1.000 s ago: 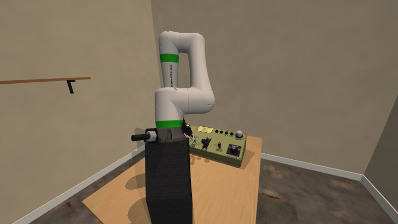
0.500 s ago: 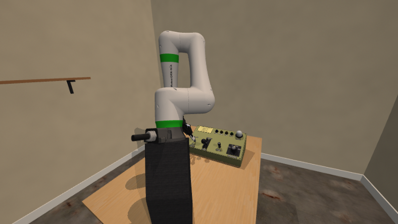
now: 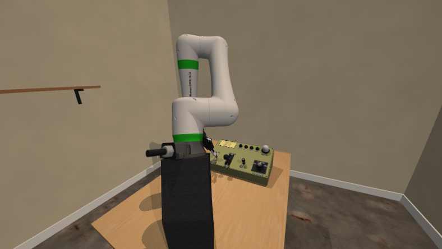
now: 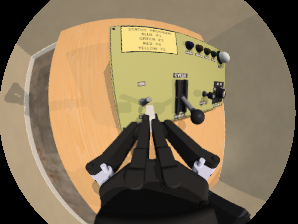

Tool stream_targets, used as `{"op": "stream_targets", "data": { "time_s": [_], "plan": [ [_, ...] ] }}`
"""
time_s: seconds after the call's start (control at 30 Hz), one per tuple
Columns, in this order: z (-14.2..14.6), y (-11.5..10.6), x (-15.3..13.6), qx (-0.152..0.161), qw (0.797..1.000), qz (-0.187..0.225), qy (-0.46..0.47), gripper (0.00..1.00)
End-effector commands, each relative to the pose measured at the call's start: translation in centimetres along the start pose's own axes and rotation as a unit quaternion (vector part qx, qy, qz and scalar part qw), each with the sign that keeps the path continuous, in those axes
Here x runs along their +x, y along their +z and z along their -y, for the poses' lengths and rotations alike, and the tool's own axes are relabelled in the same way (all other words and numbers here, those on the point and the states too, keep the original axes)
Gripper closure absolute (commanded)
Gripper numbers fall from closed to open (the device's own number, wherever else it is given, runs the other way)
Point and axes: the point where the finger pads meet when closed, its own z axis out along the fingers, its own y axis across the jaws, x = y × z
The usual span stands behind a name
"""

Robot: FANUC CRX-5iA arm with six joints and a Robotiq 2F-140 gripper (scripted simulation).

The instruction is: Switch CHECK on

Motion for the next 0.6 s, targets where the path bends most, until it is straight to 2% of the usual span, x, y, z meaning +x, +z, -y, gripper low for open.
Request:
{"op": "stream_targets", "data": {
  "time_s": [0.0,0.57],
  "plan": [
    [0.0,0.0,0.0,0.000,1.000,0.000,0.000,1.00],
    [0.0,0.0,-1.2,0.000,1.000,0.000,0.000,1.00]
  ]
}}
